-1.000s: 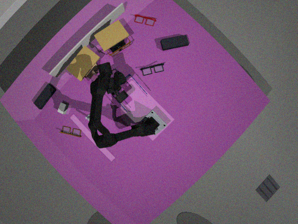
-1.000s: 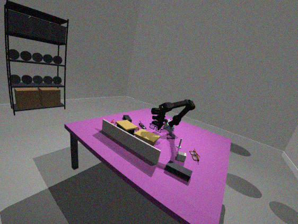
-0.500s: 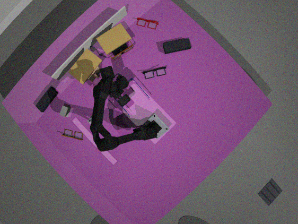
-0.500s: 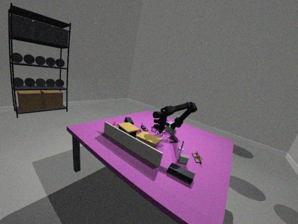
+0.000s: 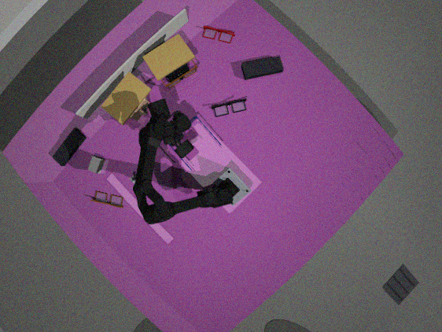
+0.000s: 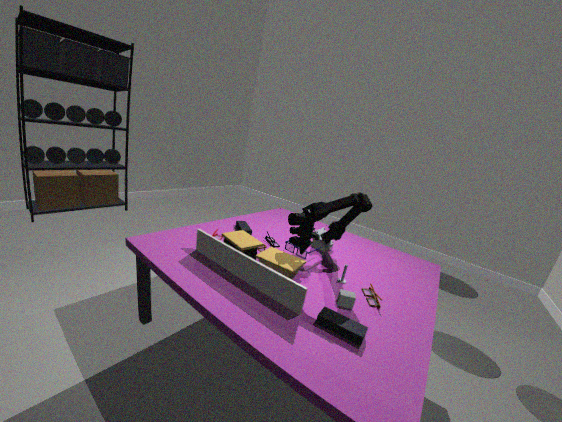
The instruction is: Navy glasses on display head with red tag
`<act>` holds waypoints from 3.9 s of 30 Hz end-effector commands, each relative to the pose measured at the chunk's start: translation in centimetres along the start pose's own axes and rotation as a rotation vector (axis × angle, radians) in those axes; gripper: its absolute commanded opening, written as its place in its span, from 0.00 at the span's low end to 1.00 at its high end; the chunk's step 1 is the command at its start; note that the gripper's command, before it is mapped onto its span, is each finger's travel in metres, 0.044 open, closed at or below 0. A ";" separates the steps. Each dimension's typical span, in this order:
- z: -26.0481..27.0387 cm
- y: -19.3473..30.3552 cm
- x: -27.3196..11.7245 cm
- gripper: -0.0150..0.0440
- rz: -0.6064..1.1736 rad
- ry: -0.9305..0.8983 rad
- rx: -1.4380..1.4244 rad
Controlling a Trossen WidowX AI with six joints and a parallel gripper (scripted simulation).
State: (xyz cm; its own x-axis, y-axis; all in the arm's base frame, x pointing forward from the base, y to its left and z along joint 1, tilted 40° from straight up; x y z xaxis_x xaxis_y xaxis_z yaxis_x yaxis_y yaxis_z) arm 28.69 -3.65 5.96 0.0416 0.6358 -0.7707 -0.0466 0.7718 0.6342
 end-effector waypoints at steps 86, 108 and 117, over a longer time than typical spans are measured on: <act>-0.7 0.1 -2.5 0.59 0.009 0.001 0.014; -1.1 0.3 -2.1 0.49 0.007 0.008 -0.016; -1.1 0.3 -0.6 0.49 0.007 0.008 -0.016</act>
State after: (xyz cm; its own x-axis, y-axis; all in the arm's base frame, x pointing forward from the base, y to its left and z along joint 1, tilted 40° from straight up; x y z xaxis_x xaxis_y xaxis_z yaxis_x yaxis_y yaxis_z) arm 27.76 -4.34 7.15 0.0411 0.6361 -0.7705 -0.0716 0.7711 0.6327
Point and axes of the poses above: the point midway between the two fingers, 35 mm back from their tips, its own x axis out along the fingers, its own z axis across the jaws, y = z × x, the point moved 4 cm from there along -x, back along the fingers, and after that the axes turned 6 degrees about -x, right-handed, at the moved point
